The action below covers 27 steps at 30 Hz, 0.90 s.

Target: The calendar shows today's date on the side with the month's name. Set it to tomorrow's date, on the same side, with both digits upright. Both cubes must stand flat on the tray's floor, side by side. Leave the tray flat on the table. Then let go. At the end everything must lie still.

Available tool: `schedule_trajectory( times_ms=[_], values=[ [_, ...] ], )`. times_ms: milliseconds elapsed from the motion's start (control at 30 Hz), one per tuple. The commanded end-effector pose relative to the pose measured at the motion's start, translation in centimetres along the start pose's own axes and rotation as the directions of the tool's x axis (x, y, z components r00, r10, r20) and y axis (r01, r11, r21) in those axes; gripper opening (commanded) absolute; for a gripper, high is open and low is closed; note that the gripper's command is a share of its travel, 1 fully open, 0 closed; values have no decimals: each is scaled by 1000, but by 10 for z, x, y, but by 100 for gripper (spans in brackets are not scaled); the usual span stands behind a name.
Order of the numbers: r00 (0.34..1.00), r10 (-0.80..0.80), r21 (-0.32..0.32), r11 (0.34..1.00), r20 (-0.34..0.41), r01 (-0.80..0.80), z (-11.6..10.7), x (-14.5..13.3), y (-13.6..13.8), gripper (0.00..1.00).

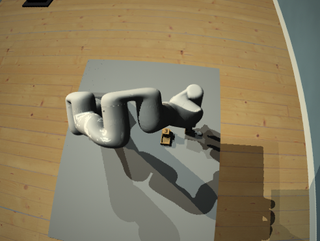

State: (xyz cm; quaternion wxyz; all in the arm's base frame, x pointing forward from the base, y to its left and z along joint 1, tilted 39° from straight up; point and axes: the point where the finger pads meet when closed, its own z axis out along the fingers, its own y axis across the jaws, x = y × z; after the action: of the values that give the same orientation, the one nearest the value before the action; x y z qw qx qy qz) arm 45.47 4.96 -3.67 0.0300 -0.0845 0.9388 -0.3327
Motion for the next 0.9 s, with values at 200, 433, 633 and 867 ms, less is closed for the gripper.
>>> schedule_trajectory(
  times_ms=[200,433,633,867],
  values=[
    [1000,1,-1,1000,4,-1,12,-1,0,49],
    [1000,1,-1,1000,4,-1,17,-1,0,49],
    [1000,1,-1,1000,4,-1,19,-1,0,49],
    [1000,1,-1,1000,4,-1,20,-1,0,49]
  ],
)
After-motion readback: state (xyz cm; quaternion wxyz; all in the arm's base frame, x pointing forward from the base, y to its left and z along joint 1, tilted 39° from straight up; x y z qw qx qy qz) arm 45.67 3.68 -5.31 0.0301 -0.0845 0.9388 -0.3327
